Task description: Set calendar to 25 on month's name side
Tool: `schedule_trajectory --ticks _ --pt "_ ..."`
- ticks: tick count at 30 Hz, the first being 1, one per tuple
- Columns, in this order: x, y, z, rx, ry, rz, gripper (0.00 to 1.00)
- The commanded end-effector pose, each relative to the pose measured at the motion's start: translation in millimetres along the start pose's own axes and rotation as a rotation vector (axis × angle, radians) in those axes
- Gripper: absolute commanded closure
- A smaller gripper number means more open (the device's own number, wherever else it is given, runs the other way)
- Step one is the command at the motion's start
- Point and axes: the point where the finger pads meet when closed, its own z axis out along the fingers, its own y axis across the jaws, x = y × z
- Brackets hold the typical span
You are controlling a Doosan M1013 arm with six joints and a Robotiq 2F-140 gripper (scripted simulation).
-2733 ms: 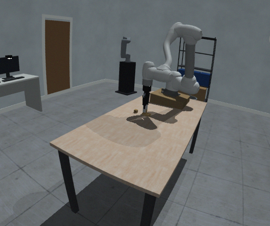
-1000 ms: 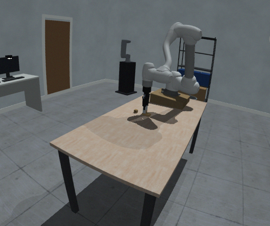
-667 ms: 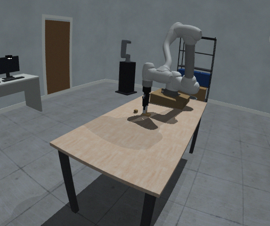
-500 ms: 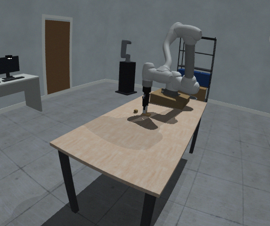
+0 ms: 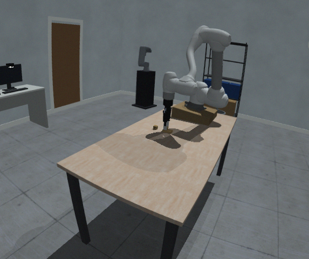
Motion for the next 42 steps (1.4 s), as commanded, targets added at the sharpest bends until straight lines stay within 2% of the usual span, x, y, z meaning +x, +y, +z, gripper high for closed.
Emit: schedule_trajectory --ticks 1,10,20,33,42 --pt "0.0 0.0 -0.1 0.000 0.000 0.000 0.76" --pt "0.0 0.0 -0.1 0.000 0.000 0.000 0.74" --pt "0.0 0.0 -0.1 0.000 0.000 0.000 0.65" --pt "0.0 0.0 -0.8 0.000 0.000 0.000 0.65" --pt "0.0 0.0 -22.0 0.000 0.000 0.000 0.65"
